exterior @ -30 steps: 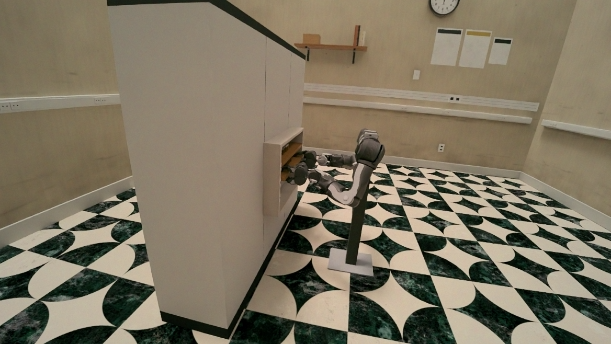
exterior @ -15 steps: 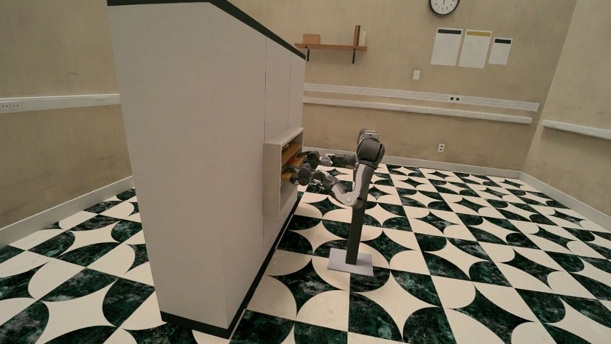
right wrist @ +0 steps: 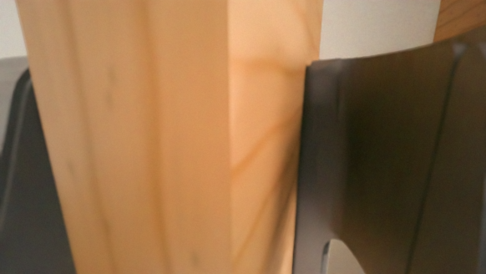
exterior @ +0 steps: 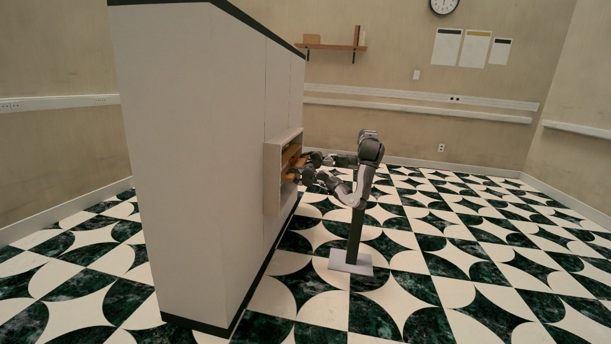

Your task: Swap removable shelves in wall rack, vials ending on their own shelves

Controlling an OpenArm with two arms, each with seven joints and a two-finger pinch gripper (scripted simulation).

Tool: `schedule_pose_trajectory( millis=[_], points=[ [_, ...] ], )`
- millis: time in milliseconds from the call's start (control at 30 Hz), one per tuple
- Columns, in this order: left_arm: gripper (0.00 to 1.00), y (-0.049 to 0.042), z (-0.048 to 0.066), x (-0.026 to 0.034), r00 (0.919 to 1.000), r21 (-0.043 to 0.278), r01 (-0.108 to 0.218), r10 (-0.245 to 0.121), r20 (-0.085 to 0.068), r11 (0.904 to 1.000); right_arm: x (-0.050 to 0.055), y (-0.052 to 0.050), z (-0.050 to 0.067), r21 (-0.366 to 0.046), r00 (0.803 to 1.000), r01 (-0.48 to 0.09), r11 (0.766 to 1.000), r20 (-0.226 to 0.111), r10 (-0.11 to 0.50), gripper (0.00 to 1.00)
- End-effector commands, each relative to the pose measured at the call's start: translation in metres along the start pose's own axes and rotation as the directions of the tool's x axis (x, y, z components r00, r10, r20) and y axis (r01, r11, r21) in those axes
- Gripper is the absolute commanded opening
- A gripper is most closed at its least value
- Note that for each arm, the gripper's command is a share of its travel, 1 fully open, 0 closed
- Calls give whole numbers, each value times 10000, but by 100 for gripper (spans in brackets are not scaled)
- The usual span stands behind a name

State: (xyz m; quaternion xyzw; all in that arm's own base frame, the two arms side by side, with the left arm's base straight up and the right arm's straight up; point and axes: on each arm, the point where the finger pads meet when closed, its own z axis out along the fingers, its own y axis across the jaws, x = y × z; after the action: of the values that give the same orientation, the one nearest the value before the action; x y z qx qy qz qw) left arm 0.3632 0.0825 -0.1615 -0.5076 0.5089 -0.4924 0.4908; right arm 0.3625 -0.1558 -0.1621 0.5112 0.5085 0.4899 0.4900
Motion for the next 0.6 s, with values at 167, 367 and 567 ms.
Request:
schedule_pose_trajectory(
  millis=[167,367,567],
  points=[
    [0,-85,-61,2,10000,333,-4,3,28,9994,1,105,-55,-398,10000,25,9992,-28,-26,0],
    [0,-81,-136,2,10000,333,-4,3,28,9994,1,103,-131,-398,10000,25,9992,-28,-26,0],
    [0,-77,-212,3,10000,333,-4,3,28,9994,1,101,-207,-398,10000,25,9992,-28,-26,0]
  ],
)
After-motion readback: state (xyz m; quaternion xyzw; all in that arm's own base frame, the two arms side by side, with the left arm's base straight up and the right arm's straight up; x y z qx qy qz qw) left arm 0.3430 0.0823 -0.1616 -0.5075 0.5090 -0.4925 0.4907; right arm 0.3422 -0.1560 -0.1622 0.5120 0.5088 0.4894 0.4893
